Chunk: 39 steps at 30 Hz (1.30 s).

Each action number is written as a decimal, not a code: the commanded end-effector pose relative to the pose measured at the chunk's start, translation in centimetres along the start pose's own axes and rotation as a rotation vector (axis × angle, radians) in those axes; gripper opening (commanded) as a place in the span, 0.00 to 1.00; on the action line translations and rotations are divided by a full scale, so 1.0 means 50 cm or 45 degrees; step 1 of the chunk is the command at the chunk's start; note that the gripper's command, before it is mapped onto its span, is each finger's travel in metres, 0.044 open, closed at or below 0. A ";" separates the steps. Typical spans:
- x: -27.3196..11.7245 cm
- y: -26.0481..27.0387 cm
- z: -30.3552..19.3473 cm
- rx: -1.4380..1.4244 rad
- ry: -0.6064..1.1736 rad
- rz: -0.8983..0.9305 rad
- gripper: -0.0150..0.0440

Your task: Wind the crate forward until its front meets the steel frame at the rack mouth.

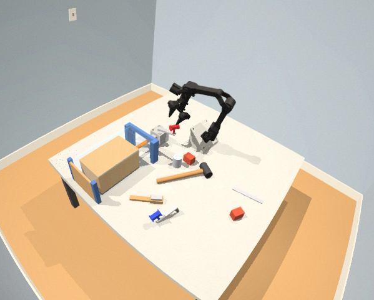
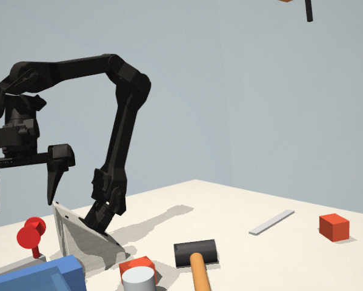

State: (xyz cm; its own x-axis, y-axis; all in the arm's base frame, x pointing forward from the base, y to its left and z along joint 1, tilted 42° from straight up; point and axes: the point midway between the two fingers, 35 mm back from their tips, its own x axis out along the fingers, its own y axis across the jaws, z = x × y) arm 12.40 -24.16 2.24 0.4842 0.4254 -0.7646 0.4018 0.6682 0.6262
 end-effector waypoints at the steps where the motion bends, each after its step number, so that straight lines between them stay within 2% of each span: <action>1: 0.013 0.001 -0.004 -0.005 -0.006 0.004 1.00; 39: 0.121 0.004 -0.057 -0.005 -0.003 0.010 1.00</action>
State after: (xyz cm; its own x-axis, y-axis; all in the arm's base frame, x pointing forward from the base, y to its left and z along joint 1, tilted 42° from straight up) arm 13.12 -20.19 -2.34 0.4848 0.4274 -0.7630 0.3934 0.6727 0.6267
